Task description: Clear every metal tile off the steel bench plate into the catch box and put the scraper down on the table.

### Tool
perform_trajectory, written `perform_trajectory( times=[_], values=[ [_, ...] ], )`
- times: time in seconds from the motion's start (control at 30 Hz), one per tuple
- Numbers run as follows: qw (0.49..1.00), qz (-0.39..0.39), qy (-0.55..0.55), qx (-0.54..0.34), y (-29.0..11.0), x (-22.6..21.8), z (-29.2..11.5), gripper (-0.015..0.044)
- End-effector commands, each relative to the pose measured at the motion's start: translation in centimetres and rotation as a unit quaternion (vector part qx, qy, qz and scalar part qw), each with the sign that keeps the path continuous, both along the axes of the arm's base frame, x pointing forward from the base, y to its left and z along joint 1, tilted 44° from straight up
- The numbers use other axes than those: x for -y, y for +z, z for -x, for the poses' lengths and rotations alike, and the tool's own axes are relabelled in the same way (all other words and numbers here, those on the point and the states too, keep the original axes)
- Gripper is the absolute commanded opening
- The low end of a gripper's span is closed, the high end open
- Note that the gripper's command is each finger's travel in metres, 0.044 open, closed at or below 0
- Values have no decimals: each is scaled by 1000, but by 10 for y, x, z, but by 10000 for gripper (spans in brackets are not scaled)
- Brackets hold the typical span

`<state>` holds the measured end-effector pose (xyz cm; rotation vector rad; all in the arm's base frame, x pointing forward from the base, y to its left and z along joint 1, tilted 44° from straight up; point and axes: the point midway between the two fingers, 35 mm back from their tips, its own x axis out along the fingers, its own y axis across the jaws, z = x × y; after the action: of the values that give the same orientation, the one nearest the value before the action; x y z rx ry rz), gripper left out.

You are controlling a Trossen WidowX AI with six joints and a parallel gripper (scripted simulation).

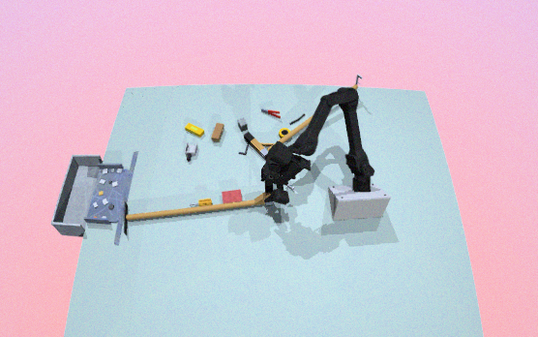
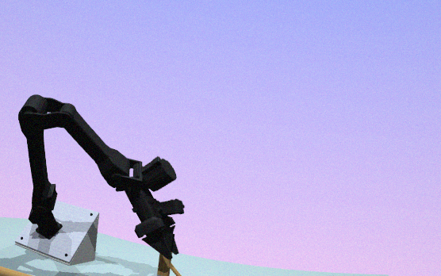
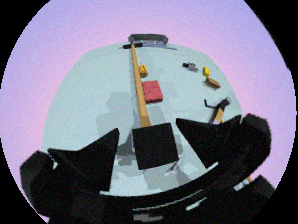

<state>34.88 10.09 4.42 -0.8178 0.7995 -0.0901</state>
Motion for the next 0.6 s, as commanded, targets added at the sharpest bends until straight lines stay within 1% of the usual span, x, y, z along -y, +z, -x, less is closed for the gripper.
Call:
perform_trajectory(
  times=[0.0,0.37,0.57],
  values=[
    [1000,0,0,0,1,-1,0,387],
    [1000,0,0,0,1,-1,0,99],
    [1000,0,0,0,1,-1,0,59]
  ],
)
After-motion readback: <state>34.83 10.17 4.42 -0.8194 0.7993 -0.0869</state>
